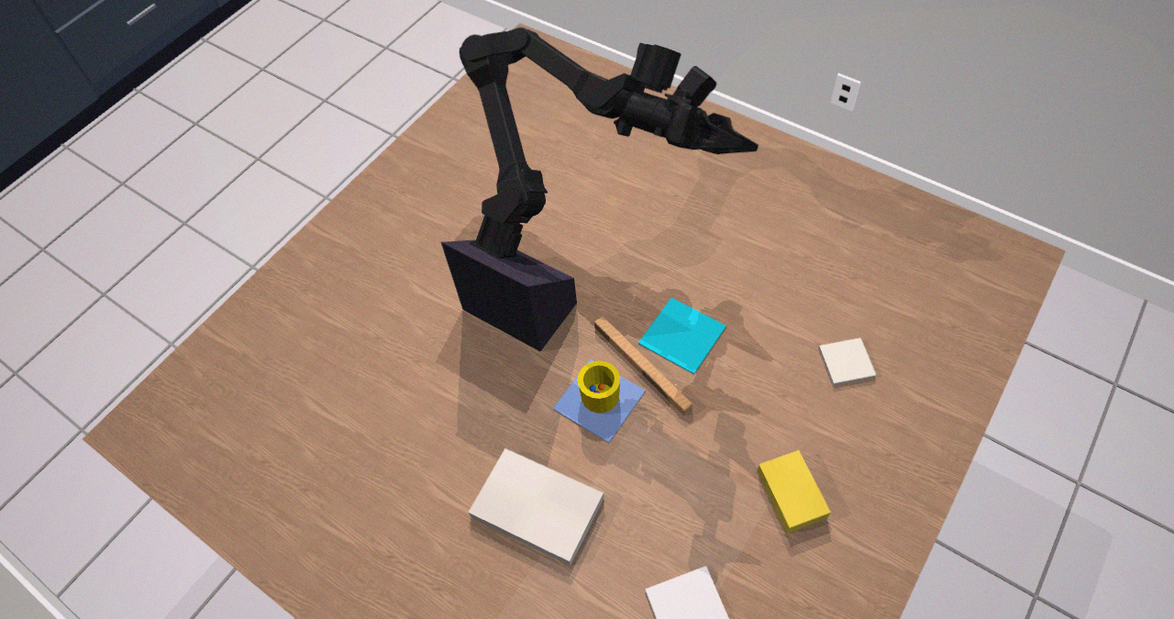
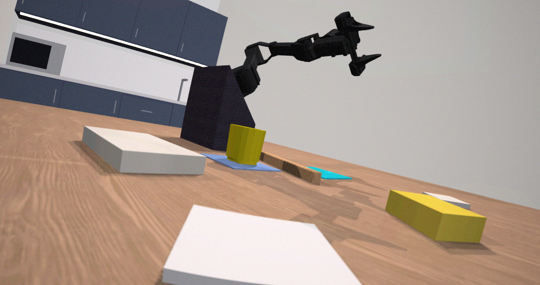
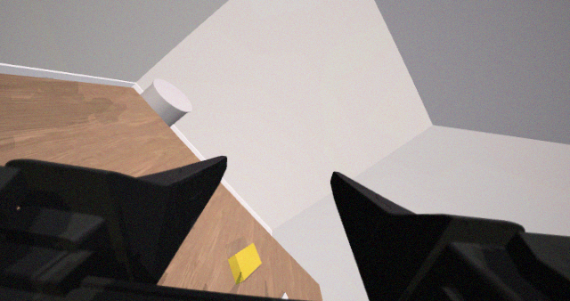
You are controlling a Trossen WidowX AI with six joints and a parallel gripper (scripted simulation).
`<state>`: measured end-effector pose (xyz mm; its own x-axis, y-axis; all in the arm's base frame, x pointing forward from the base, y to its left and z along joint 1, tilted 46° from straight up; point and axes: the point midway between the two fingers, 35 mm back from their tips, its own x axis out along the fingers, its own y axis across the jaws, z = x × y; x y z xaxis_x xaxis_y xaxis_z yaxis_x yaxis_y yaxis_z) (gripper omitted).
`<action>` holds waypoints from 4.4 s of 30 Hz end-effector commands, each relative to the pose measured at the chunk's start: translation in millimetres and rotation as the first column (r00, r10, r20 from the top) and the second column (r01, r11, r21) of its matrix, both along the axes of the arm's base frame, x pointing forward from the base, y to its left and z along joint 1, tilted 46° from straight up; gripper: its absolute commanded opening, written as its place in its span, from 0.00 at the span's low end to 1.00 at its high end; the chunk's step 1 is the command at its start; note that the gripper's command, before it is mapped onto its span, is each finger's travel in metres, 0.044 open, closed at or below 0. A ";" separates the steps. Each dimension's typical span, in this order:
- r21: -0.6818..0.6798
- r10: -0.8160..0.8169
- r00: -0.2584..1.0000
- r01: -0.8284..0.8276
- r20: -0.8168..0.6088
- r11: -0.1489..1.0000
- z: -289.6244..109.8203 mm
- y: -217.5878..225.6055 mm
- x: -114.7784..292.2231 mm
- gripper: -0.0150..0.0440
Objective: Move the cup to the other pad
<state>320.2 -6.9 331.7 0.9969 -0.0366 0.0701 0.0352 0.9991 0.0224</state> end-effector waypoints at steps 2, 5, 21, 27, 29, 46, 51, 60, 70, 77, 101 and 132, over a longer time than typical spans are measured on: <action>-0.042 0.000 0.999 -0.003 -0.052 0.999 -11.4 -1.8 7.4 0.84; -0.198 0.004 0.963 -0.059 -0.269 0.978 -62.4 -11.3 32.6 0.71; 0.025 0.314 0.240 -0.758 -0.919 0.652 -321.5 -57.5 4.8 0.54; 0.303 0.576 -0.011 -0.860 -0.817 0.412 -376.7 -49.0 -49.6 0.54; 0.360 0.657 -0.055 -0.869 -0.752 0.339 -386.7 -44.5 -64.8 0.54; 0.377 0.685 -0.067 -0.871 -0.725 0.314 -397.1 -33.1 -67.4 0.54; 0.377 0.685 -0.066 -0.871 -0.726 0.314 -403.0 -27.2 -66.9 0.54; 0.377 0.685 -0.066 -0.871 -0.725 0.314 -413.3 -16.2 -66.6 0.54; 0.377 0.687 -0.066 -0.872 -0.724 0.313 -424.0 -3.9 -67.2 0.54; 0.378 0.688 -0.067 -0.872 -0.723 0.312 -430.4 3.9 -68.1 0.54; 0.370 0.682 -0.066 -0.876 -0.728 0.310 -429.8 2.3 -65.9 0.25; 0.387 0.692 -0.071 -0.868 -0.718 0.312 -398.4 -25.7 -76.9 0.25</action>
<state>243.2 -32.6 -66.4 -0.0048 0.7243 -0.6895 -0.8590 0.3500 0.3736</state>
